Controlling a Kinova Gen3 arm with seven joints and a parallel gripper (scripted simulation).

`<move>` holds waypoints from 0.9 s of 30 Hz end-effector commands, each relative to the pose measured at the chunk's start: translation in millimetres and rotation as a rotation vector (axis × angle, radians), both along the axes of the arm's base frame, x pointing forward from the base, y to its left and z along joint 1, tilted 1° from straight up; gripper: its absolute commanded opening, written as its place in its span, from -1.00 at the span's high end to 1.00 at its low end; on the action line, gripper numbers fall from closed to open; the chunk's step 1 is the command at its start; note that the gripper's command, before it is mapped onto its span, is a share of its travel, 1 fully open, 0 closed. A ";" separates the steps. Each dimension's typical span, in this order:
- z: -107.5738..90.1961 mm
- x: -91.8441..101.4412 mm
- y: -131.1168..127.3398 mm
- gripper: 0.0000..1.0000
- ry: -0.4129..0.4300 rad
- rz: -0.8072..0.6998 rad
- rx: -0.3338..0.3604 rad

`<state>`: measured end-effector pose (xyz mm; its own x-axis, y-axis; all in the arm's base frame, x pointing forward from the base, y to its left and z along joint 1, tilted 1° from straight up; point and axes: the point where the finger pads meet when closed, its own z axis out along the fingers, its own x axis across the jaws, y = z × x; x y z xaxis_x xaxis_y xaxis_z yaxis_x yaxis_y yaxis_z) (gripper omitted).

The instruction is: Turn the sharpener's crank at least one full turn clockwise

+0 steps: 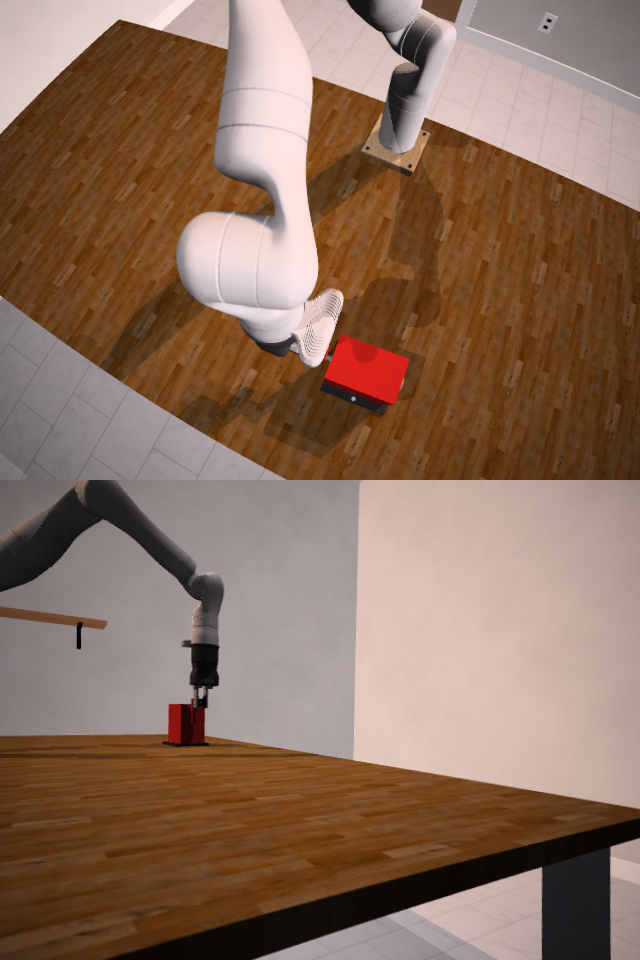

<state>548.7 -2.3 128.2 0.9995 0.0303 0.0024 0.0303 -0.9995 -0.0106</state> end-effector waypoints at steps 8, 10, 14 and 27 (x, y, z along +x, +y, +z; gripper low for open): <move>-1.1 3.9 -1.8 1.00 -0.009 -0.003 -0.005; -1.1 4.2 -1.7 1.00 -0.009 -0.003 -0.005; -1.1 5.6 -1.7 1.00 -0.009 -0.003 -0.005; -3.2 18.5 -1.3 1.00 -0.009 -0.003 -0.005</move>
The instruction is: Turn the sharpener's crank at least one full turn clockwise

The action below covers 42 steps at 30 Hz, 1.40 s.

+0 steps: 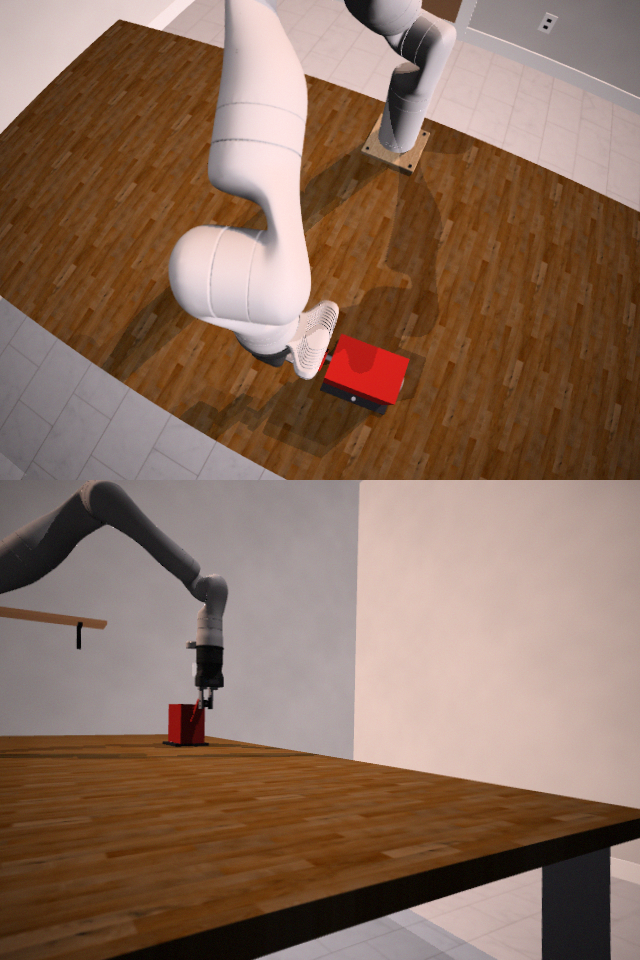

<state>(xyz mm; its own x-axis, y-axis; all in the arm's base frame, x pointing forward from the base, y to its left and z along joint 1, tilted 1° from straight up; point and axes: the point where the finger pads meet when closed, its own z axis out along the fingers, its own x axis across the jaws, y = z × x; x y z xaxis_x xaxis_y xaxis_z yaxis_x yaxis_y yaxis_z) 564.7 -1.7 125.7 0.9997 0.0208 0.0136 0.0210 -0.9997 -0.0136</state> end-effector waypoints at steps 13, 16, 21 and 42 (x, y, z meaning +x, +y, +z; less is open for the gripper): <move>-13.1 23.4 -1.1 1.00 0.003 0.006 -0.008; -19.5 29.0 -0.9 1.00 0.003 0.006 -0.008; -26.8 33.4 -0.7 1.00 0.003 0.005 -0.008; -48.6 39.0 -0.3 1.00 0.003 0.006 -0.008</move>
<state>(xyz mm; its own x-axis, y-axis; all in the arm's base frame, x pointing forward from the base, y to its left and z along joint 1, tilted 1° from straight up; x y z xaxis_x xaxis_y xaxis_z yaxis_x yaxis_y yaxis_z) 600.1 0.0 78.4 0.9997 0.0256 0.0013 0.0256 -0.9996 -0.0120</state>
